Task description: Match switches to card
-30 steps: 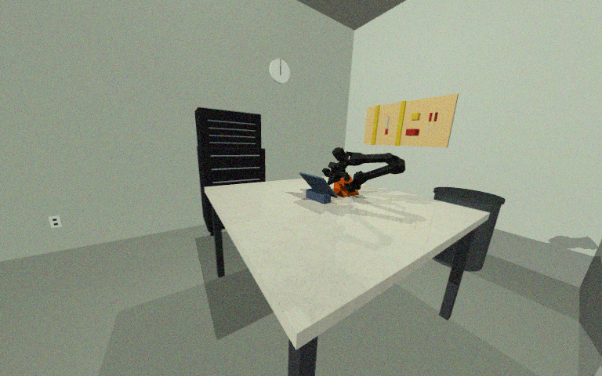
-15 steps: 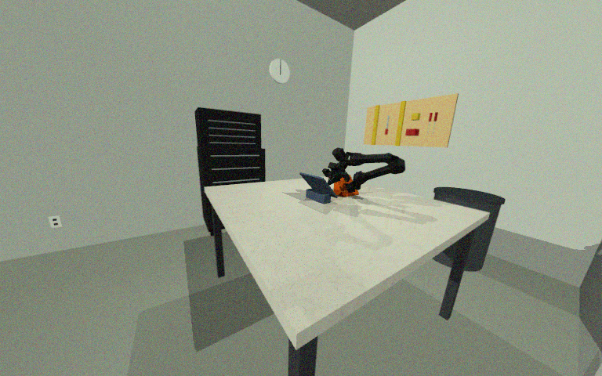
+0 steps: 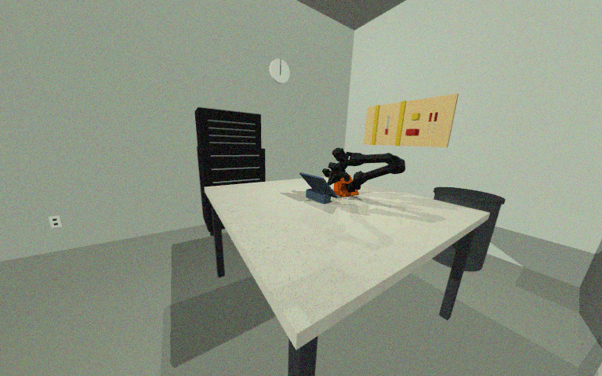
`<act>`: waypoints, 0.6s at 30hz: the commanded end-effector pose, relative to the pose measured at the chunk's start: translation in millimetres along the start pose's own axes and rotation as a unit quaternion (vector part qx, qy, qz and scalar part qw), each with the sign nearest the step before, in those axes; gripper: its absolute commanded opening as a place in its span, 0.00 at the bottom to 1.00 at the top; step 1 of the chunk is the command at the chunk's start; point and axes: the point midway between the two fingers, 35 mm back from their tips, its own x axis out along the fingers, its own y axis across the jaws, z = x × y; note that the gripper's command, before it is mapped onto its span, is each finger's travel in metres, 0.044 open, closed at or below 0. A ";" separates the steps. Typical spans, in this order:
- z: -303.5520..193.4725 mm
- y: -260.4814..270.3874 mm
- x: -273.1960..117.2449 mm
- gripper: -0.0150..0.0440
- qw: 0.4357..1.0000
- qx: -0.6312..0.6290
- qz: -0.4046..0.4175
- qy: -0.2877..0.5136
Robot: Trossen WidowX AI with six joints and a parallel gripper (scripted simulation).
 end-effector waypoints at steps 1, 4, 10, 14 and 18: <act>-1.9 -1.3 0.9 0.25 1.000 0.003 -0.003 0.001; -2.0 -1.3 1.3 0.25 1.000 0.003 -0.003 0.001; -2.0 -1.3 2.1 0.25 1.000 0.003 -0.003 0.001; -2.0 -1.3 2.6 0.25 1.000 0.003 -0.003 0.001; -2.0 -1.3 3.2 0.25 1.000 0.003 -0.003 0.001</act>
